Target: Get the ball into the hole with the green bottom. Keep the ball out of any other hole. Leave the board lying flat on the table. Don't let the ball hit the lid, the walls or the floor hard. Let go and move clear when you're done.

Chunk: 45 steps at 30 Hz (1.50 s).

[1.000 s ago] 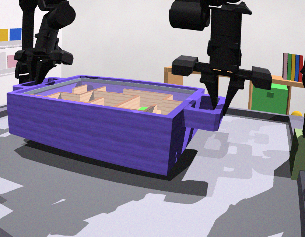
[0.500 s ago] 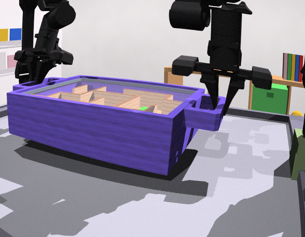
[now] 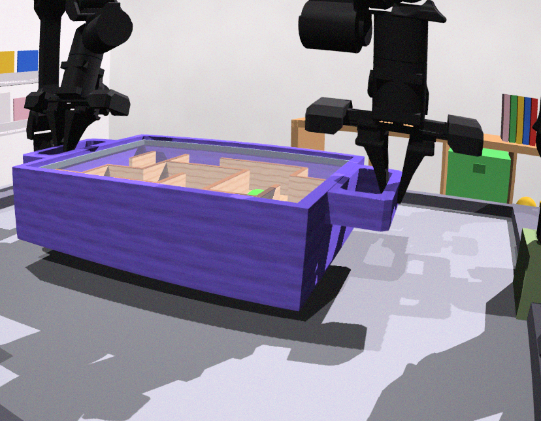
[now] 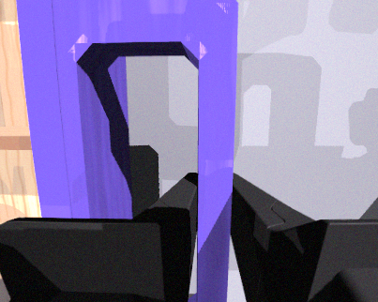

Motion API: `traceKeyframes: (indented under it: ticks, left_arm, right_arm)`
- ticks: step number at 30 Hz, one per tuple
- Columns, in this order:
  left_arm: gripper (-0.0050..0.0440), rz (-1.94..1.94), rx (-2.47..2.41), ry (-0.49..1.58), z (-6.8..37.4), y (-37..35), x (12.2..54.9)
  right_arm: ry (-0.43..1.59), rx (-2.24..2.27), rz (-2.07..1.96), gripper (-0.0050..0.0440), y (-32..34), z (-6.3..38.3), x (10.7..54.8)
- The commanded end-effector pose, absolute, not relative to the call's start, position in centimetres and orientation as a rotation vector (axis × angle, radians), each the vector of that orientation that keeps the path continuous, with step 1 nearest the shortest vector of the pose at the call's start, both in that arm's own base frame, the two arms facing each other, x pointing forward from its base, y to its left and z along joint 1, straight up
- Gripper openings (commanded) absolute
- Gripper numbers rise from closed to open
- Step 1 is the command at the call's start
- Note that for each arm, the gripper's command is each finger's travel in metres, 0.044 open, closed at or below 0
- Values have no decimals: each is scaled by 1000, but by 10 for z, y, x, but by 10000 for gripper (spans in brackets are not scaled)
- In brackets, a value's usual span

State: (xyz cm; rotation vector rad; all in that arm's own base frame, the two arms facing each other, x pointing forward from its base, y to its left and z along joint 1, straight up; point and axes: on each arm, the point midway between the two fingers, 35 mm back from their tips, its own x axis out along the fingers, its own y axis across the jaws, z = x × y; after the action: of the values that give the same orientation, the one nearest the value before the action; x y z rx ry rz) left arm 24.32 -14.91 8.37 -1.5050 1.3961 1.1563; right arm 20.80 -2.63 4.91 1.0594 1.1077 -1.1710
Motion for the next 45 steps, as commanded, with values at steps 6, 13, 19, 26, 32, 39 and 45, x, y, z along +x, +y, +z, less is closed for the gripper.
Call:
traceKeyframes:
  ticks: [6, 13, 19, 26, 32, 39, 45]
  left_arm:
    - [-50, 1090, -1523, 1344, 85, -157, 237]
    - [-50, 1064, -1562, 1410, 93, -154, 242]
    - [-50, 1095, -1552, 1447, 99, -153, 246]
    - [-50, 1070, -1567, 1429, 100, -155, 244]
    - [-50, 1124, -1519, 1407, 98, -158, 245]
    - [-50, 1111, -1525, 1415, 103, -156, 244]
    - [-50, 1115, -1528, 1415, 98, -156, 240]
  right_arm:
    - [1076, 1018, -1201, -50, -25, 72, 220]
    - [1114, 1078, -1151, -50, -28, 63, 214]
    - [1101, 1101, -1130, -50, -29, 53, 210]
    - [1085, 1096, -1131, -50, -31, 63, 218]
    - [1061, 1061, -1158, -50, -27, 54, 210]
    - [1048, 1071, -1141, -50, -29, 59, 215]
    - [1050, 1073, -1140, -50, -29, 63, 218]
